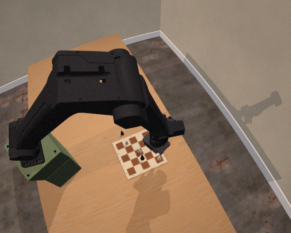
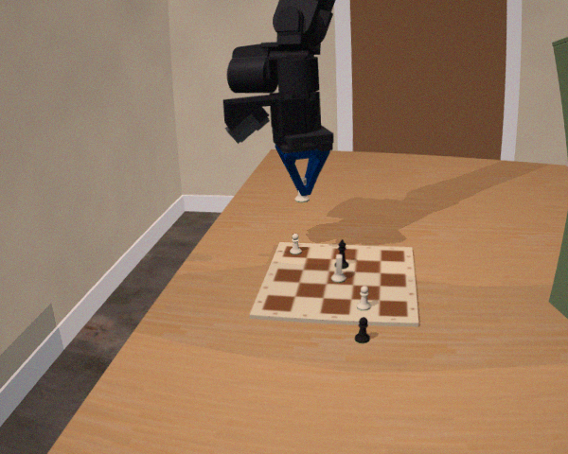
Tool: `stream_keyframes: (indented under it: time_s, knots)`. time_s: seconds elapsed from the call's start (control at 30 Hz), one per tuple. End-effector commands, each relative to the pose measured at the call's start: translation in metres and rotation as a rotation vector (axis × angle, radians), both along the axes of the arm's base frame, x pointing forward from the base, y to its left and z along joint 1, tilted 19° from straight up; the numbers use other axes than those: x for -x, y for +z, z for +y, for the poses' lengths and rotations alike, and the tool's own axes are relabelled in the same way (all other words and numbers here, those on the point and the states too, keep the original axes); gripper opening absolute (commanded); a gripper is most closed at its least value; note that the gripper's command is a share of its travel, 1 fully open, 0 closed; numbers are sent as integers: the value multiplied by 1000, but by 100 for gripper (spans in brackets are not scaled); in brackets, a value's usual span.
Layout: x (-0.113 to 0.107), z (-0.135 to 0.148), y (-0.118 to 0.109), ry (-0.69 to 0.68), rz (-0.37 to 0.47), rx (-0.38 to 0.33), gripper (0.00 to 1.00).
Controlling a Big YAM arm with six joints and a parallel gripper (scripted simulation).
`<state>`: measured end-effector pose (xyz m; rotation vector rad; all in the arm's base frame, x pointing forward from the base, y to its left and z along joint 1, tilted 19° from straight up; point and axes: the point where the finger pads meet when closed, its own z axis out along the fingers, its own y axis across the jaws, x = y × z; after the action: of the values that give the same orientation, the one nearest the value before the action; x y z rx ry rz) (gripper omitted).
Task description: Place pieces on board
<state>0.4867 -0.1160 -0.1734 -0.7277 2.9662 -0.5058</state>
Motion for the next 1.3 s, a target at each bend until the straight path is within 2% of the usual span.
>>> stream_keyframes:
  time_s: [0.0,0.03,0.13,0.23,0.37,0.53,0.7,1.1,1.2,1.27]
  knots:
    - [24,-17,12,188,-1,27,0]
    - [24,-17,12,188,-1,27,0]
    - [71,-25,11,314,43,48,0]
    - [88,-27,11,358,59,55,0]
    - [75,-18,14,386,43,63,0]
    - [86,-23,7,369,65,53,0]
    - [88,-23,5,368,70,52,0]
    - [88,-35,-28,360,82,46,0]
    - [85,-29,-33,378,83,47,0]
    - [87,-39,-42,360,84,45,0]
